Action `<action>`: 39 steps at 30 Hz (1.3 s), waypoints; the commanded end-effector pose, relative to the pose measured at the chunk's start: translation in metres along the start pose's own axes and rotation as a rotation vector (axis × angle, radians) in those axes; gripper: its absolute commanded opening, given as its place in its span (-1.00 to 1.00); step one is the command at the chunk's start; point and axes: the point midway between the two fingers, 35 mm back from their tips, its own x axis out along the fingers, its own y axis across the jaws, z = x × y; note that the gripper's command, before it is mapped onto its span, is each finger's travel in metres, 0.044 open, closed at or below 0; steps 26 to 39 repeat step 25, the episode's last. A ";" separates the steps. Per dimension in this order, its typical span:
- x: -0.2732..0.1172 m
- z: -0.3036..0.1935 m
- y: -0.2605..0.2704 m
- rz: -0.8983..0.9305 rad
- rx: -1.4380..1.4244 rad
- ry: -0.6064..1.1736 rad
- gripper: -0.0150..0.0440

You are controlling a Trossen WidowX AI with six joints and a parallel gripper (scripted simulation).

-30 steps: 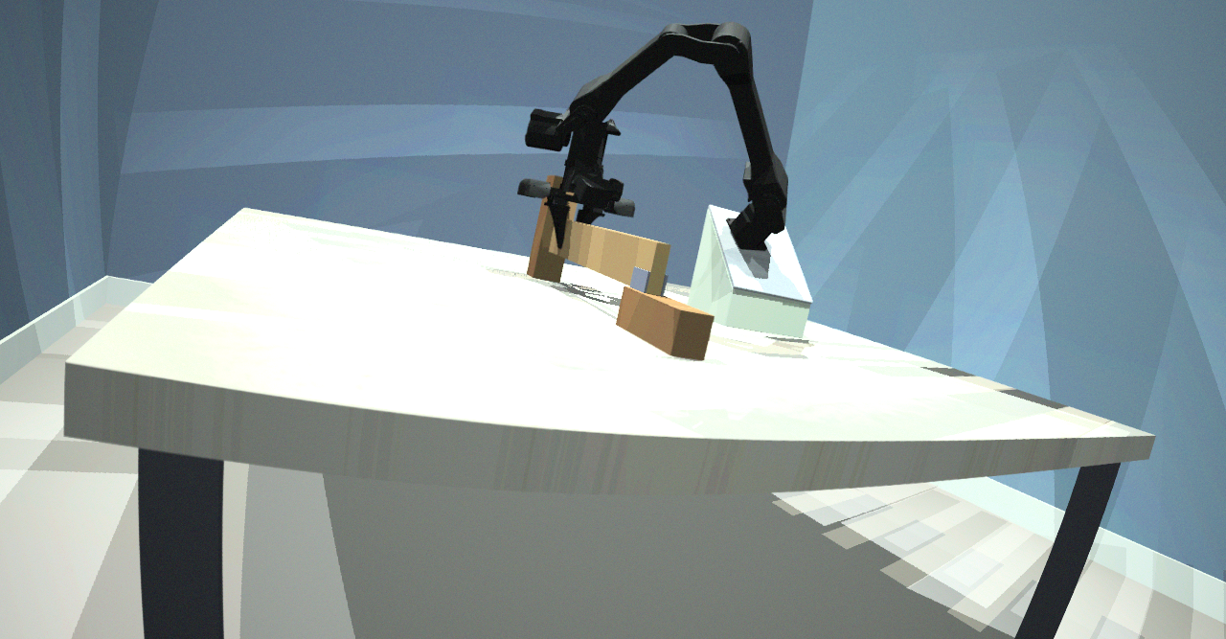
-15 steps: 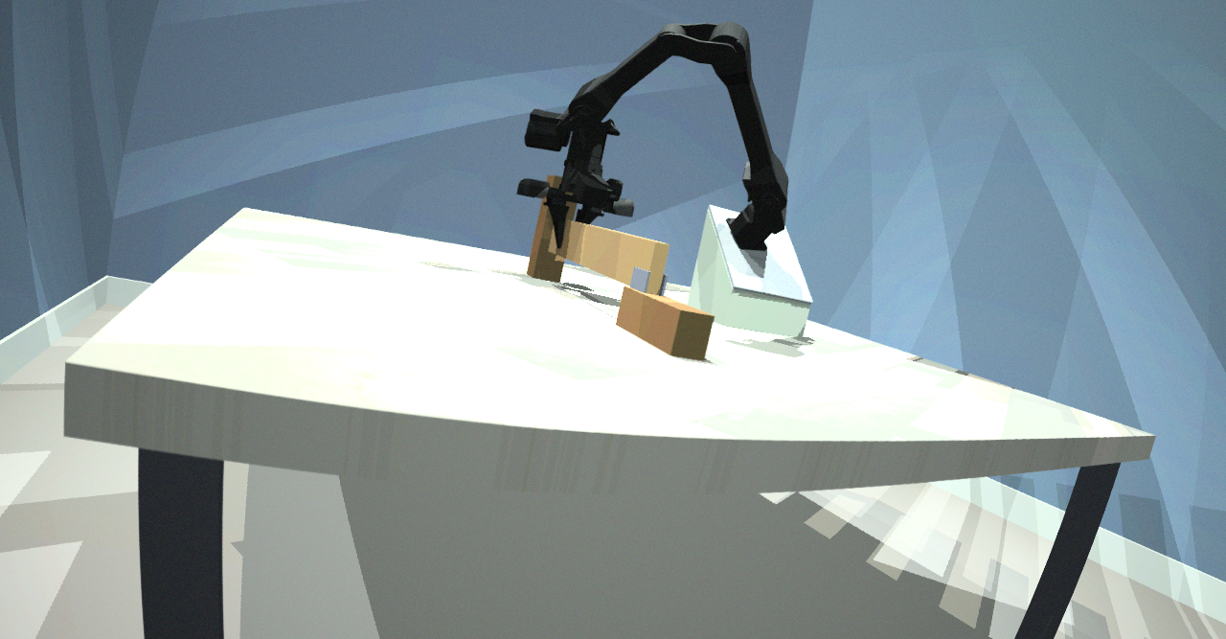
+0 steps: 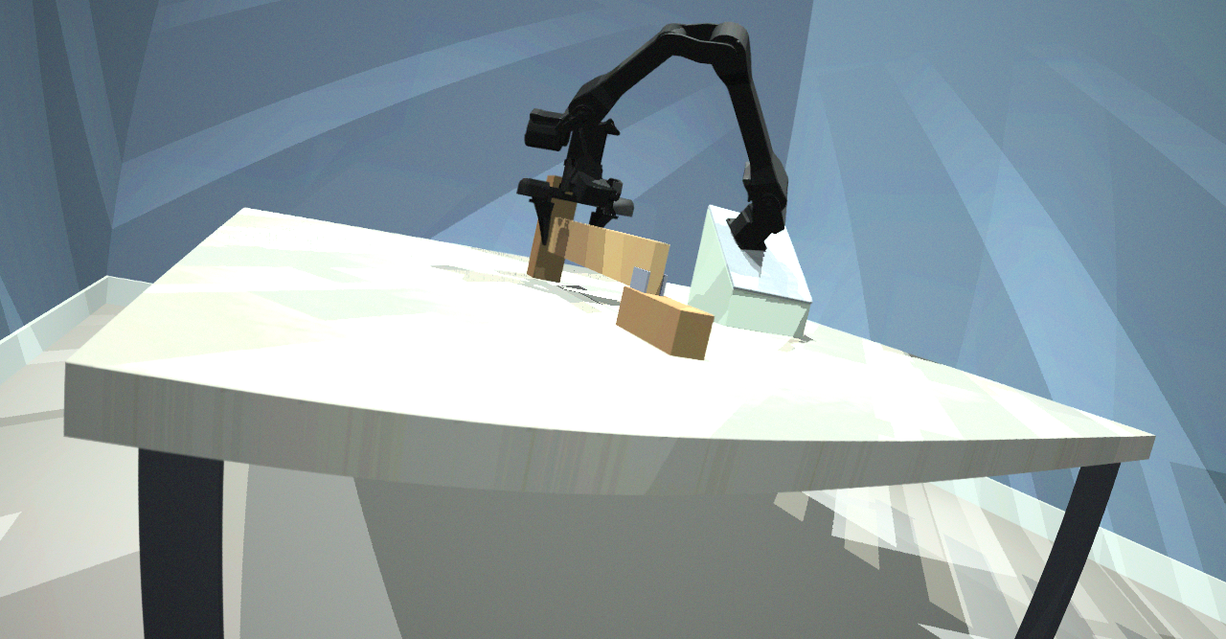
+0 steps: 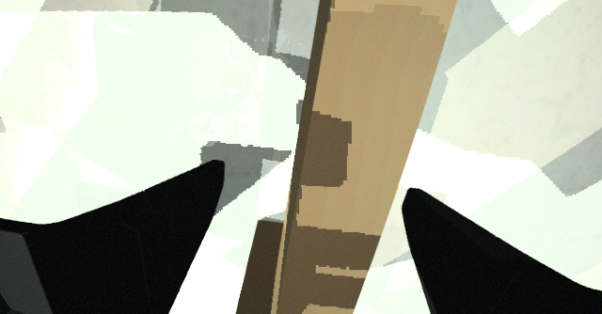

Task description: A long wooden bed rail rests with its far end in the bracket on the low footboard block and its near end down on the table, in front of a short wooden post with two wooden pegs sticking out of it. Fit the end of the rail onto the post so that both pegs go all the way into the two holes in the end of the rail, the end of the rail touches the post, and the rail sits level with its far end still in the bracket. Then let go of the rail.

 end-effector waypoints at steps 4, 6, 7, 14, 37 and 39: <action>0.000 0.000 0.000 -0.001 0.000 0.000 1.00; 0.000 0.000 0.000 -0.001 0.000 0.000 1.00; -0.002 0.002 0.000 -0.001 0.000 0.000 1.00; -0.030 0.030 0.000 -0.007 0.000 0.004 1.00; -0.030 0.030 0.000 -0.007 0.000 0.004 1.00; -0.030 0.030 0.000 -0.007 0.000 0.004 1.00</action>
